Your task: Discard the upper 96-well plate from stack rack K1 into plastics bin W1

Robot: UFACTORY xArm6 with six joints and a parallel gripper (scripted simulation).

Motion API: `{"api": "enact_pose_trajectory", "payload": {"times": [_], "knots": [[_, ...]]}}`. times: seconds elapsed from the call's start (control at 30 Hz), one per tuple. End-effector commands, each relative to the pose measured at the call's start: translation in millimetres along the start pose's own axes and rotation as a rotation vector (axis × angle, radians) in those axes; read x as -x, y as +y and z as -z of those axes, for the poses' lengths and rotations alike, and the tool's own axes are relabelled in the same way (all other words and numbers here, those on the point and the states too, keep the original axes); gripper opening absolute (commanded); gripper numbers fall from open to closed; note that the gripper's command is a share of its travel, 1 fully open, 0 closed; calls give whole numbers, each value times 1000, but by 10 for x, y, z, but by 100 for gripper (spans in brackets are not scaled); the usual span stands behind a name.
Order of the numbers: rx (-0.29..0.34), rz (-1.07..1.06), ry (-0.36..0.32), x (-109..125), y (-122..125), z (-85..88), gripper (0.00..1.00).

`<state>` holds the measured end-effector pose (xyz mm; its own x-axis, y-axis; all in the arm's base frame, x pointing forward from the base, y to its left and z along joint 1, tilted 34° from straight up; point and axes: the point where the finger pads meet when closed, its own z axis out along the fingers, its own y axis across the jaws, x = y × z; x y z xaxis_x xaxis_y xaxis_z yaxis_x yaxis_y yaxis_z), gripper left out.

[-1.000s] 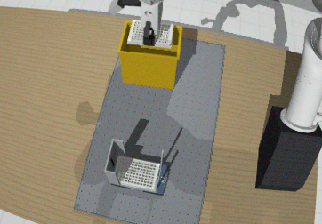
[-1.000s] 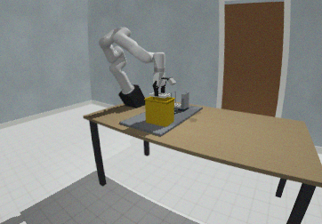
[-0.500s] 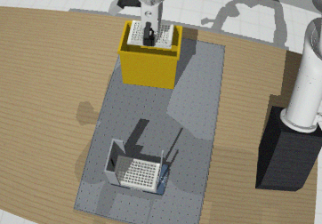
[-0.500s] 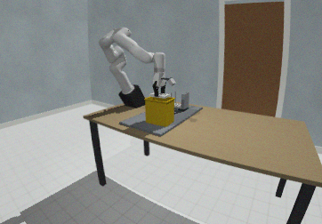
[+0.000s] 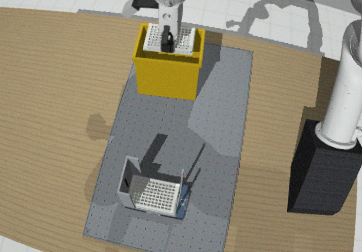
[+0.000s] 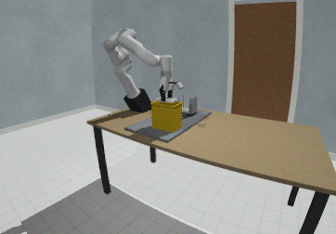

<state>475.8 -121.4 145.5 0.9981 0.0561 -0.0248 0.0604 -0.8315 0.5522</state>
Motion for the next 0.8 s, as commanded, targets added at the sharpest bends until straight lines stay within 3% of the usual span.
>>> {"api": "enact_pose_trajectory", "payload": {"times": [0.0,0.27,0.3,0.77], "knots": [[0,-1,4,-12,4,8,0],[0,-1,4,-12,4,0,0],[0,-1,4,-12,4,-7,100],[0,-1,4,-12,4,-7,100]]}}
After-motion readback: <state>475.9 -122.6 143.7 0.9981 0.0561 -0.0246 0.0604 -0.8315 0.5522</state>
